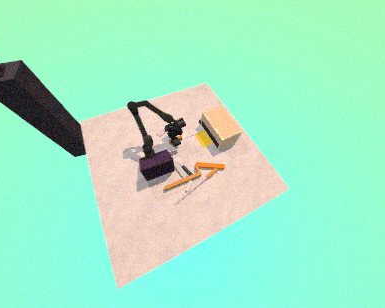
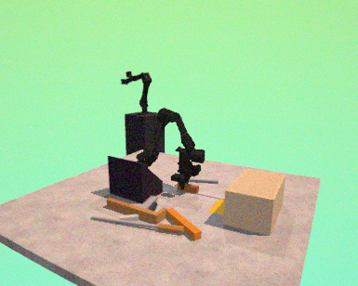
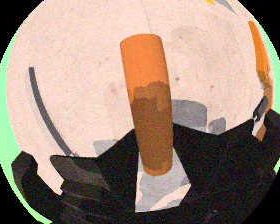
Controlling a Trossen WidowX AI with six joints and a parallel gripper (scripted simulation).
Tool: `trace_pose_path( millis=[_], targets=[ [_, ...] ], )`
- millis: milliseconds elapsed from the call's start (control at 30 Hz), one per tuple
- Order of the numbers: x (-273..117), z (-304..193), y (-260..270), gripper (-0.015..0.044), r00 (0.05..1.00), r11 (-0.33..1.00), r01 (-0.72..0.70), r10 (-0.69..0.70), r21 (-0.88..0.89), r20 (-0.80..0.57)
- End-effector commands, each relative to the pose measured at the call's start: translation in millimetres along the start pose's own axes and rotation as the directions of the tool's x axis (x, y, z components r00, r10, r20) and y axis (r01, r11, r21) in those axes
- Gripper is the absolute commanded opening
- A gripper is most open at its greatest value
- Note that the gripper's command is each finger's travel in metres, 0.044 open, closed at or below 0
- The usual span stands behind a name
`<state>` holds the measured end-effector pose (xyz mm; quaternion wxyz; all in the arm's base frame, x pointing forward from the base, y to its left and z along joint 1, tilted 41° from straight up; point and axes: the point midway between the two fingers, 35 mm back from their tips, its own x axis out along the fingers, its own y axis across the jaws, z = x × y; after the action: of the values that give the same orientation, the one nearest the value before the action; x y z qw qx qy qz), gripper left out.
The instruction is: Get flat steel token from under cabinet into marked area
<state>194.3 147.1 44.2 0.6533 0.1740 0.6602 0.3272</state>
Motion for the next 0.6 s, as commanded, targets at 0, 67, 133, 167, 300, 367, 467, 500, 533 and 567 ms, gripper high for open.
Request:
trace_pose_path(
  millis=[0,67,133,167,300,367,467,500,533,567],
  targets=[
    [0,0,0,0.0000,1.000,1.000,0.000,0.000,-0.001,-0.001],
    [0,0,0,0.0000,1.000,1.000,0.000,0.000,0.000,-0.001],
    [0,2,0,0.0000,1.000,1.000,0.000,0.000,0.004,-0.001],
    [0,3,0,0.0000,1.000,1.000,0.000,0.000,0.006,-0.001],
    [0,8,0,0.0000,1.000,1.000,0.001,-0.001,0.015,-0.001],
    [0,10,0,0.0000,1.000,1.000,0.001,-0.001,0.019,-0.001],
    [0,14,0,0.0000,1.000,1.000,0.001,-0.001,0.025,-0.001],
    [0,15,0,0.0000,1.000,1.000,0.001,-0.001,0.026,-0.001],
    [-1,16,0,0.0000,1.000,1.000,0.001,-0.001,0.028,-0.001],
    [-1,18,0,0.0000,1.000,1.000,0.001,-0.001,0.029,-0.001]
  ],
)
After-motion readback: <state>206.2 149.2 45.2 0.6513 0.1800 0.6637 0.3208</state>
